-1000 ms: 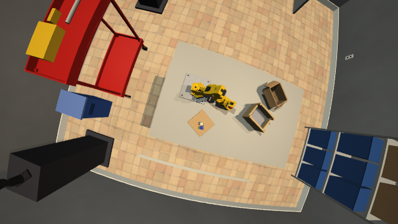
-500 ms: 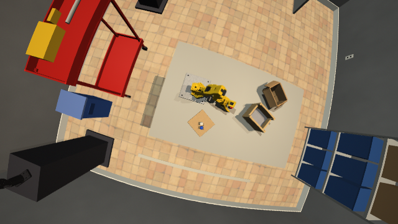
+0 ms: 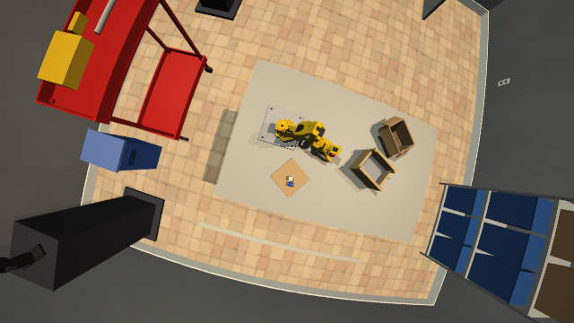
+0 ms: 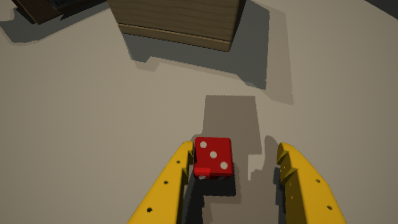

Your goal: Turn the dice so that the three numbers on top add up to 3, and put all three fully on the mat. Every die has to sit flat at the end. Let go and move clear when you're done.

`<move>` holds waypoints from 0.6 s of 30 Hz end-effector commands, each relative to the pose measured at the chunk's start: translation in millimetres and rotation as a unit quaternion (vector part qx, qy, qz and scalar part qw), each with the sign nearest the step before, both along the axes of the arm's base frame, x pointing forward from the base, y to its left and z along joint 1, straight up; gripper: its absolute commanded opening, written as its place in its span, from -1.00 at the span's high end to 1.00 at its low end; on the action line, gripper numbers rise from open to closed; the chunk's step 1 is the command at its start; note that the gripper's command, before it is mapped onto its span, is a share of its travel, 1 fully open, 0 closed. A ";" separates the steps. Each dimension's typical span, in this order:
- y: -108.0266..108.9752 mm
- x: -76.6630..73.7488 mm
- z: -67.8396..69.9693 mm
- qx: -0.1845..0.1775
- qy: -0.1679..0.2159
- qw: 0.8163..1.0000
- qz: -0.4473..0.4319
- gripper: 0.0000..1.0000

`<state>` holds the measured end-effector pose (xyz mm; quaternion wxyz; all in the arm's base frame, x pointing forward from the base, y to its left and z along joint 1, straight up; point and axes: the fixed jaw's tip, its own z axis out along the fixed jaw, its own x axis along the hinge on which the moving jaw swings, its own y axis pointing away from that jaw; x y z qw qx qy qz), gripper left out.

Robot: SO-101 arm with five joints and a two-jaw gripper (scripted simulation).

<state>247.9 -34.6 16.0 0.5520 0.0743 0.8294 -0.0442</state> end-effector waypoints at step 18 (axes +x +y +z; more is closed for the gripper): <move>-2.3 -2.0 40.7 -0.003 0.003 1.000 -0.004 0.41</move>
